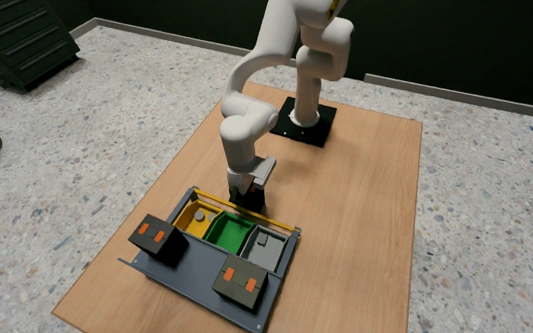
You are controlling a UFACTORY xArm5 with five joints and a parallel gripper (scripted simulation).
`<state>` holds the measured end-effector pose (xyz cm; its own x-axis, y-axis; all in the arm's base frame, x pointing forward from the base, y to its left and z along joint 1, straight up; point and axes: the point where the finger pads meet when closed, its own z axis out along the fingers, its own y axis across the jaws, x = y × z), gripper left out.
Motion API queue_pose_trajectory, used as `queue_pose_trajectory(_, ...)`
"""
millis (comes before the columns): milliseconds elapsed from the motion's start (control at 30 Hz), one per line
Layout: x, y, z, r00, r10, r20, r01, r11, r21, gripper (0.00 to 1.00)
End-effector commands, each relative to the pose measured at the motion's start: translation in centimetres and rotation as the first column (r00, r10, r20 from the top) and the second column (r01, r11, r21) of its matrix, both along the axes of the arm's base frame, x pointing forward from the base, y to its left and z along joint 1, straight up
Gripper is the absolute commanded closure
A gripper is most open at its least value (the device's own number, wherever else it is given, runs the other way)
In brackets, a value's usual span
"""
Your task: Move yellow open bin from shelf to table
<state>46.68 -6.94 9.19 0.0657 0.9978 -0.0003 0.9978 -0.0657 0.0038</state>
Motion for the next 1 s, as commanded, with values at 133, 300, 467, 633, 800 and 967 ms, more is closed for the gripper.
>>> queue_pose_trajectory(133,0.11,-0.02,0.11,1.000,0.000,0.004,0.000,1.000,0.003,0.00)
queue_pose_trajectory(300,0.11,-0.02,0.11,1.000,0.000,0.004,0.000,1.000,0.003,0.00)
queue_pose_trajectory(467,0.11,-0.02,0.11,1.000,0.000,0.004,0.000,1.000,0.003,0.00)
queue_pose_trajectory(633,0.11,-0.02,0.11,1.000,0.000,0.004,0.000,1.000,0.003,0.00)
queue_pose_trajectory(800,0.11,-0.02,0.11,1.000,0.000,0.003,0.000,1.000,0.000,1.00)
queue_pose_trajectory(967,0.11,-0.02,0.11,1.000,0.000,0.003,0.000,1.000,0.000,1.00)
